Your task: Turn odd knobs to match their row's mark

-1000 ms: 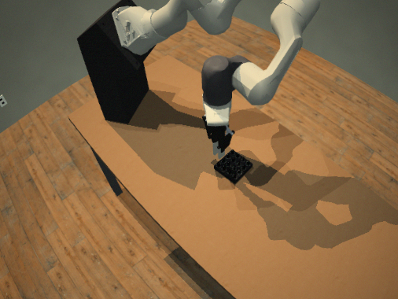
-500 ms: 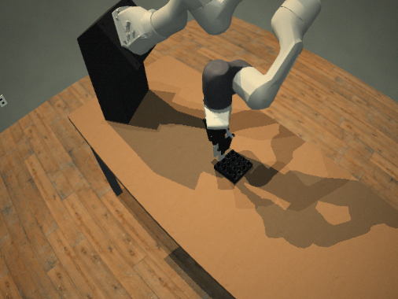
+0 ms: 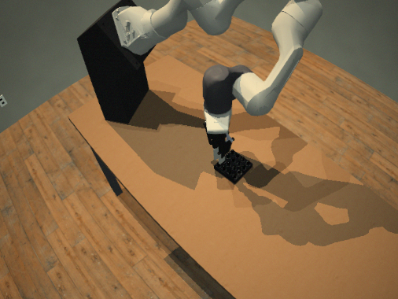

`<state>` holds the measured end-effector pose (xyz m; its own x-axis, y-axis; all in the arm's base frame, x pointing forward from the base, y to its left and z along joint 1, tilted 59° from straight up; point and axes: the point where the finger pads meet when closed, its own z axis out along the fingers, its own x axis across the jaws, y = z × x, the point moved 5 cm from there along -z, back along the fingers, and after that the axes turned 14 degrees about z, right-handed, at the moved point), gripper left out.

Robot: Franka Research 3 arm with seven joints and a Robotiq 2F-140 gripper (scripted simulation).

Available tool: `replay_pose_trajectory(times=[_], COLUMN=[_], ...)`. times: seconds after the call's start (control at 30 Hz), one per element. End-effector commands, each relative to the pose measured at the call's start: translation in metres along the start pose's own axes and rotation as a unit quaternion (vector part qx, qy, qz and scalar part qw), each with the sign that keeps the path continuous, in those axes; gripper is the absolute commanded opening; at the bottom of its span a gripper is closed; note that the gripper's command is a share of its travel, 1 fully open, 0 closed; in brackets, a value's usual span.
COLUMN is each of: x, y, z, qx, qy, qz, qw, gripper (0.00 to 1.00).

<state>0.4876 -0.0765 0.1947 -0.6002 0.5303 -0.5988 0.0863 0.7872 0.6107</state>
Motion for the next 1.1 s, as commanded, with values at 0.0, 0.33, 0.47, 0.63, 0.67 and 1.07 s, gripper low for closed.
replay_pose_trajectory(times=[0.0,0.33,0.47,0.63,0.67,1.07], x=[-0.0017,-0.0019,-0.002,-0.002,-0.002,-0.002], y=[-0.0036,-0.0039,-0.0039,-0.0039,-0.0039,-0.0039], z=[0.0013,0.0075,0.0081,0.0081,0.0081,0.0081], qx=[0.006,0.006,0.006,0.006,0.006,0.006], qy=[-0.003,-0.003,-0.003,-0.003,-0.003,-0.003], qz=[-0.011,-0.011,-0.011,-0.011,-0.011,-0.011], qw=[1.0,1.0,1.0,1.0,1.0,1.0], gripper=[0.12,0.12,0.12,0.12,0.12,0.12])
